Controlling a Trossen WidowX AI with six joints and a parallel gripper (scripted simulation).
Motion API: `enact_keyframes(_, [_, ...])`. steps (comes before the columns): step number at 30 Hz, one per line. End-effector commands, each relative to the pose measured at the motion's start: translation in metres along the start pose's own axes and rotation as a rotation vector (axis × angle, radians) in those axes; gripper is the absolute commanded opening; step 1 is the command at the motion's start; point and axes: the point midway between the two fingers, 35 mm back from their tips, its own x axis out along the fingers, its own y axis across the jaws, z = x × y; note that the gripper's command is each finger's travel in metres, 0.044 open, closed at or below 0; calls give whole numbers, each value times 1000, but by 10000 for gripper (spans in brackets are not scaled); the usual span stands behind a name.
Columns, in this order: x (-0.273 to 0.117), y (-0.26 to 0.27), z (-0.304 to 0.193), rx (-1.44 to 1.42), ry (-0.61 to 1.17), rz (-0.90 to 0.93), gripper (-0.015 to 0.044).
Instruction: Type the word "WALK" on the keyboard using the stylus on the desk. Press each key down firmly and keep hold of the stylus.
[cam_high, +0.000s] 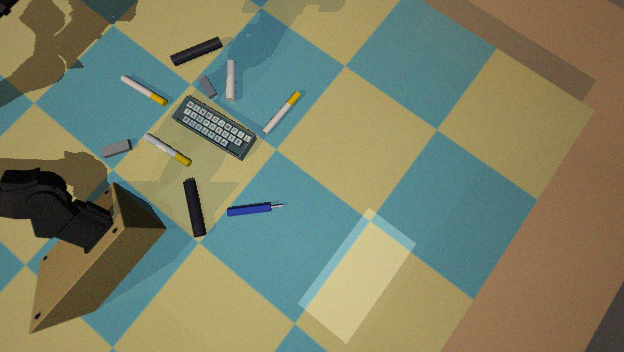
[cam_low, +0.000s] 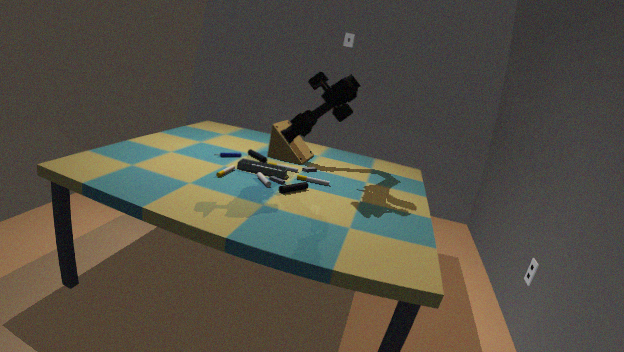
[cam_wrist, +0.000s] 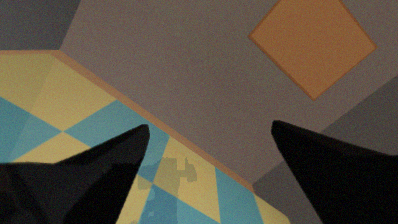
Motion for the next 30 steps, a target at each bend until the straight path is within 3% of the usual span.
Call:
enact_keyframes(1, [1,0,-3,-2,12,4,414])
enact_keyframes(9, [29,17,-120,-15,519,196,204])
enact_keyframes(17, [0,37,-230,158,1058,438,0])
enact_keyframes(23, [-43,56,-279,451,1424,610,0])
enact_keyframes(30, [-47,58,-282,492,1460,625,0])
